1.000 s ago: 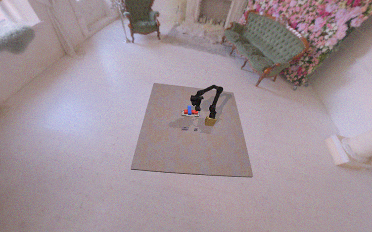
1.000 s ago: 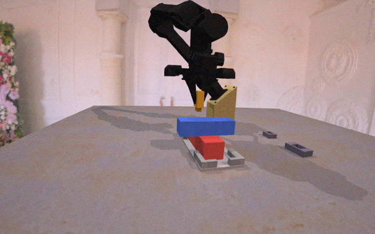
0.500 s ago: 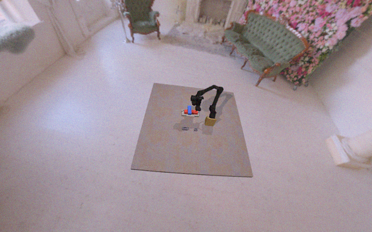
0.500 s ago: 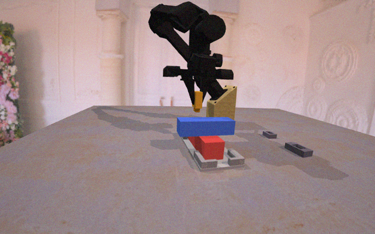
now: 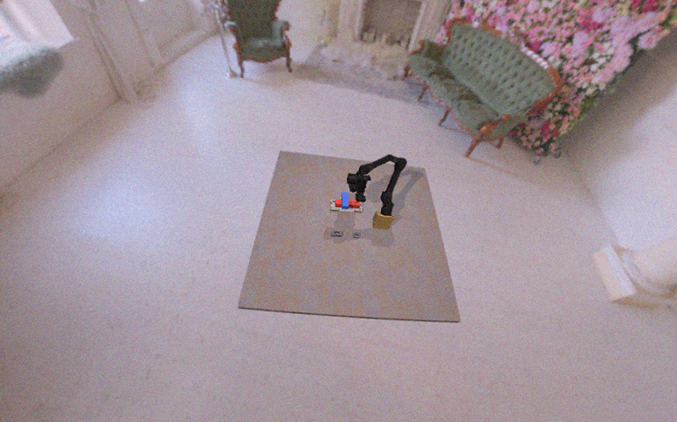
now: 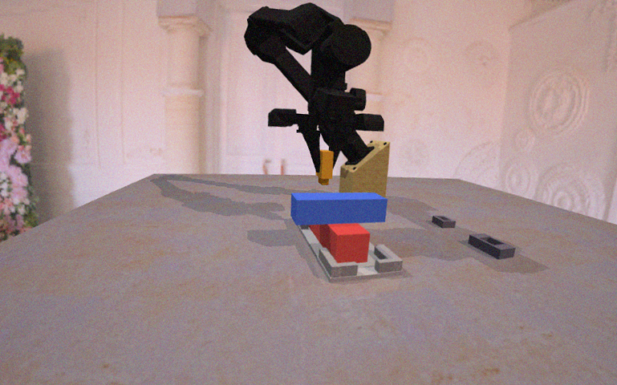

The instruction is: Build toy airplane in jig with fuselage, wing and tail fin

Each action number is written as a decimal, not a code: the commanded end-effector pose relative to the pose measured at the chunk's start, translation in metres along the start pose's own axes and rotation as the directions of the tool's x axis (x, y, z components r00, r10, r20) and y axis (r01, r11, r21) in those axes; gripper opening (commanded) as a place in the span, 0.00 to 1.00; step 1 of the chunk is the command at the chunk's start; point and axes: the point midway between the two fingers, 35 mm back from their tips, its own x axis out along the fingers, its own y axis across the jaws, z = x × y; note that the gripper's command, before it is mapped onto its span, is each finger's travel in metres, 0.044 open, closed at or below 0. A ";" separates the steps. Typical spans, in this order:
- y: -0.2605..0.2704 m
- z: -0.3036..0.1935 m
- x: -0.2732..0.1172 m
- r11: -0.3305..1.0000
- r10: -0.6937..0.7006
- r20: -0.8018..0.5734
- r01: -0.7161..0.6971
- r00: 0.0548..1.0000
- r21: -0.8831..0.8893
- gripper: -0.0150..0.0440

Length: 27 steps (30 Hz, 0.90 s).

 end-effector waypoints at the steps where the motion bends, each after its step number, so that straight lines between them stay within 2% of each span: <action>1: 0.000 -0.001 0.002 1.000 -0.004 -0.002 0.004 1.000 -0.006 0.36; 27: -0.001 -0.002 0.041 1.000 -0.006 -0.002 0.006 1.000 -0.006 0.36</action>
